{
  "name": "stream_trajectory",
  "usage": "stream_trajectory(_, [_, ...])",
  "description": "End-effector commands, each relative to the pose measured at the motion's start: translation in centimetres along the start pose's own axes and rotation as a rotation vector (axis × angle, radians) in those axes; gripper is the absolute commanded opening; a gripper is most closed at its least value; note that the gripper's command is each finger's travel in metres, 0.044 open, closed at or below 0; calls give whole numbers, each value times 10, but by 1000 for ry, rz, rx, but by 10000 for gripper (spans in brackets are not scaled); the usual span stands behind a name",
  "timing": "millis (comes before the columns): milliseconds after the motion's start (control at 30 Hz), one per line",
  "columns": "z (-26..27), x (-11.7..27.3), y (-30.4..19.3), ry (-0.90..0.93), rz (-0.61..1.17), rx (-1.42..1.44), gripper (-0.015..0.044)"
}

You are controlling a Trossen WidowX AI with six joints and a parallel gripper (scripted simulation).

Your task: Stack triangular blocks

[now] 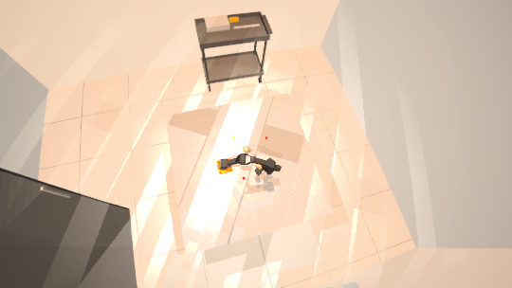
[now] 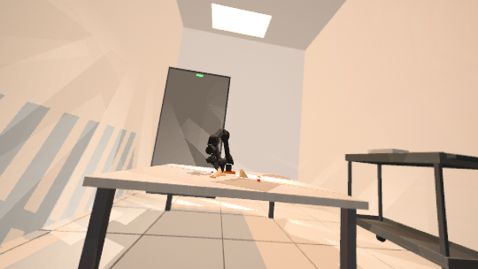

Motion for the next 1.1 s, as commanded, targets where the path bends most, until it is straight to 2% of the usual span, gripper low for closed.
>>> stream_trajectory(0, [-1,-22,-1,-15,15,-6,440])
stream_trajectory(300, [-3,-23,1,-16,16,-6,440])
stream_trajectory(533, [-2,-22,0,-17,12,-4,256])
stream_trajectory(767, [-2,-22,0,-17,12,-4,210])
stream_trajectory(1033, [-2,-7,-4,-13,11,-8,0])
stream_trajectory(1067, [-2,-3,-6,-12,10,-9,0])
Point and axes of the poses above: the point midway between the two fingers, 35 mm back from their tips, its own x axis back along the fingers, its own z axis across the jaws, y = z × x, the point moved 10 cm from there along x, back along the fingers, and after that the axes turned 15 degrees about -x, right-handed, at the moved point
